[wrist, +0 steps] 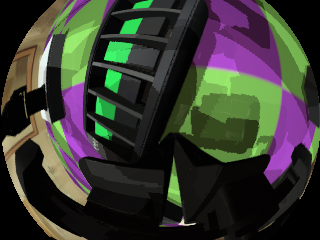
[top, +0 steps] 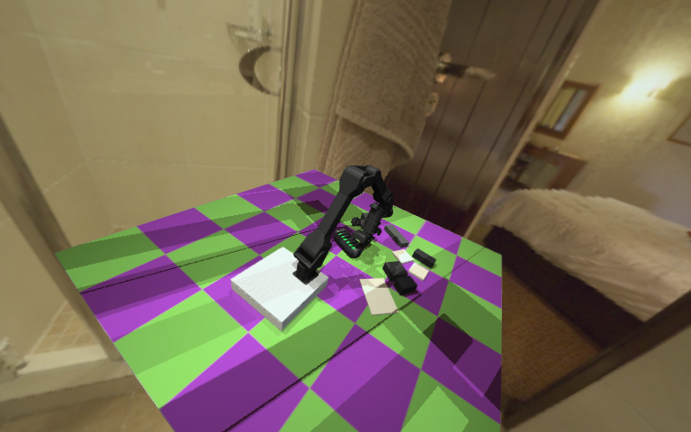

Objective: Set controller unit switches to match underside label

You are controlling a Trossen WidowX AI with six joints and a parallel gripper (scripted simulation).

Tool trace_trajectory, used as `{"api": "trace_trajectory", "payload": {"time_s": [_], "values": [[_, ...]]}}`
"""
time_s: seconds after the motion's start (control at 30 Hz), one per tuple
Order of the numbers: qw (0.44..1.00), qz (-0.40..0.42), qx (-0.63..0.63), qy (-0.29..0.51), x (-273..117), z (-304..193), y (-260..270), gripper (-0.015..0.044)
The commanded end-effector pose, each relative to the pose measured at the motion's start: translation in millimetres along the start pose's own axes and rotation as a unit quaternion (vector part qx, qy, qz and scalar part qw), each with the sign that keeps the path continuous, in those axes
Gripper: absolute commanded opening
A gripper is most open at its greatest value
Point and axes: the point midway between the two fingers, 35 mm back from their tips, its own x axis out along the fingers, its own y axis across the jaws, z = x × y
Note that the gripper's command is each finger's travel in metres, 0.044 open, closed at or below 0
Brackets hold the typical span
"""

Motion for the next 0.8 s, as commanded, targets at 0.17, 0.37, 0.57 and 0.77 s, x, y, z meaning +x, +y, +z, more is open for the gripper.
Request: {"api": "trace_trajectory", "payload": {"time_s": [0.17, 0.37, 0.57, 0.77], "values": [[1.000, 0.012, -0.002, -0.001, 7.6, 1.2, 16.0, 0.0000], [1.000, 0.012, -0.002, -0.001, 7.7, 1.2, 16.2, 0.0000], [1.000, 0.012, -0.002, -0.001, 7.7, 1.2, 16.2, 0.0000], [1.000, 0.012, -0.002, -0.001, 7.7, 1.2, 16.2, 0.0000]]}}
